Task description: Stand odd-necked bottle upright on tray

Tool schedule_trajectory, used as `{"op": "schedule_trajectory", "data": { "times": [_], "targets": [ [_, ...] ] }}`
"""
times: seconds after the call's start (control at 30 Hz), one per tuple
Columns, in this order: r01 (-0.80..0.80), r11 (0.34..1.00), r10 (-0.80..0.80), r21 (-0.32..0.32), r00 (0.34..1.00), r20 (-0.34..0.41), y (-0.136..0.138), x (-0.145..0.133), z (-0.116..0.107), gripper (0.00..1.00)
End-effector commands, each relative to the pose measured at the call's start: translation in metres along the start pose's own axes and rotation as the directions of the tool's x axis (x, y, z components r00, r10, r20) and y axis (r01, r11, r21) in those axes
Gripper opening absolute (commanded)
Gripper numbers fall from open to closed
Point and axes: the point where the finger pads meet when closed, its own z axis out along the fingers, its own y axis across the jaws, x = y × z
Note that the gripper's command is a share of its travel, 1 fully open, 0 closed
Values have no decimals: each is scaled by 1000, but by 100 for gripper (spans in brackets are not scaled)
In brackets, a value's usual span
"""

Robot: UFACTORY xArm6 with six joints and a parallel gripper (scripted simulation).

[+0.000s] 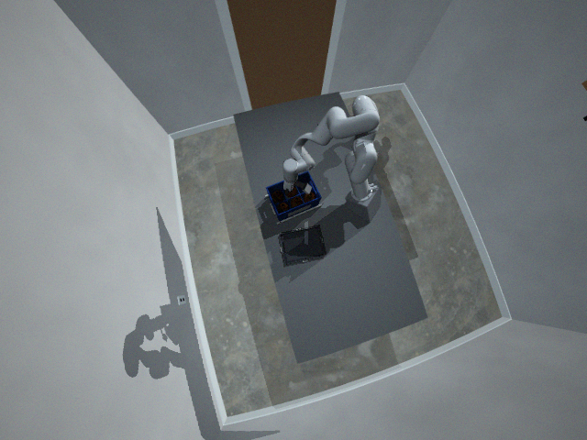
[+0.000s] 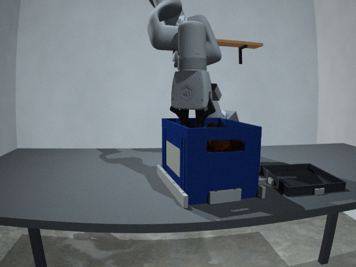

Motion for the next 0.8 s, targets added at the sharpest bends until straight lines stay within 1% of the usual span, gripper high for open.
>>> {"op": "schedule_trajectory", "data": {
  "times": [0.0, 0.47, 0.77],
  "targets": [
    [-1, 1000, 1, -2, 1000, 3, 0, -1, -1, 0],
    [-1, 1000, 1, -2, 1000, 3, 0, -1, -2, 0],
    [-1, 1000, 1, -2, 1000, 3, 0, -2, -7, 0]
  ]
}}
